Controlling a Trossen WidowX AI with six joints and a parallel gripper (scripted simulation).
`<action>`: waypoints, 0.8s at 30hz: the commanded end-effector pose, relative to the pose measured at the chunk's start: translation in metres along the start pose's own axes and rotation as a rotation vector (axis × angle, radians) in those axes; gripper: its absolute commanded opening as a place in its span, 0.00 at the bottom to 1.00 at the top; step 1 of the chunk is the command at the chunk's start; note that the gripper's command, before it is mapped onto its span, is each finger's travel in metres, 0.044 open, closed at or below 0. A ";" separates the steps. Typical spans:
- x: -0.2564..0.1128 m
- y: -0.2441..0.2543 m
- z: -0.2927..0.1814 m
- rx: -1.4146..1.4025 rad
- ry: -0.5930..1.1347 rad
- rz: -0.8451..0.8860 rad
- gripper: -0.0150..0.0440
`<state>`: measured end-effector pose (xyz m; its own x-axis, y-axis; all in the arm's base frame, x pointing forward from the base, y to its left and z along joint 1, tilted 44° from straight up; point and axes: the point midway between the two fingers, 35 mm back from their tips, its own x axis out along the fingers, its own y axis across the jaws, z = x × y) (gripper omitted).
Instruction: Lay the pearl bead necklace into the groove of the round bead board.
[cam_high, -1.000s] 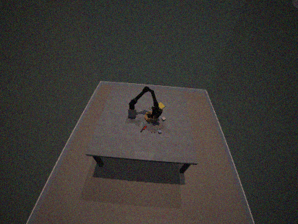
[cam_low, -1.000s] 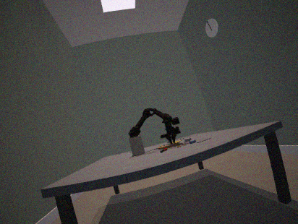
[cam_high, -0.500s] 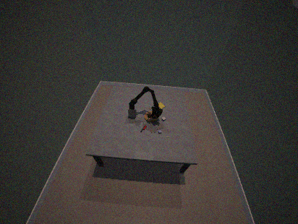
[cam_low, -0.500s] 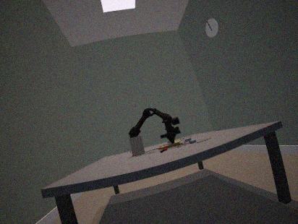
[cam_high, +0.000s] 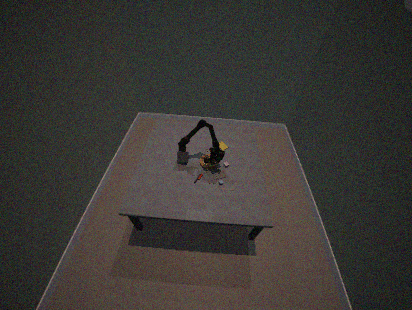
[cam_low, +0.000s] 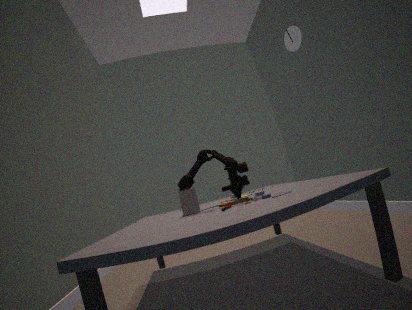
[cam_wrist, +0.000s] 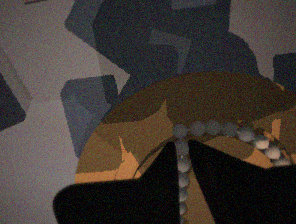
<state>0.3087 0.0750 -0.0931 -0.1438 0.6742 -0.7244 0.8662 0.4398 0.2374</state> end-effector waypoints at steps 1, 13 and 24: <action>0.000 0.000 0.000 -0.001 0.000 0.000 0.25; -0.006 0.005 0.004 0.010 0.005 -0.001 0.25; 0.001 0.011 0.007 0.010 0.005 0.000 0.25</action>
<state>0.3239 0.0733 -0.0906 -0.1396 0.6742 -0.7253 0.8658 0.4386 0.2410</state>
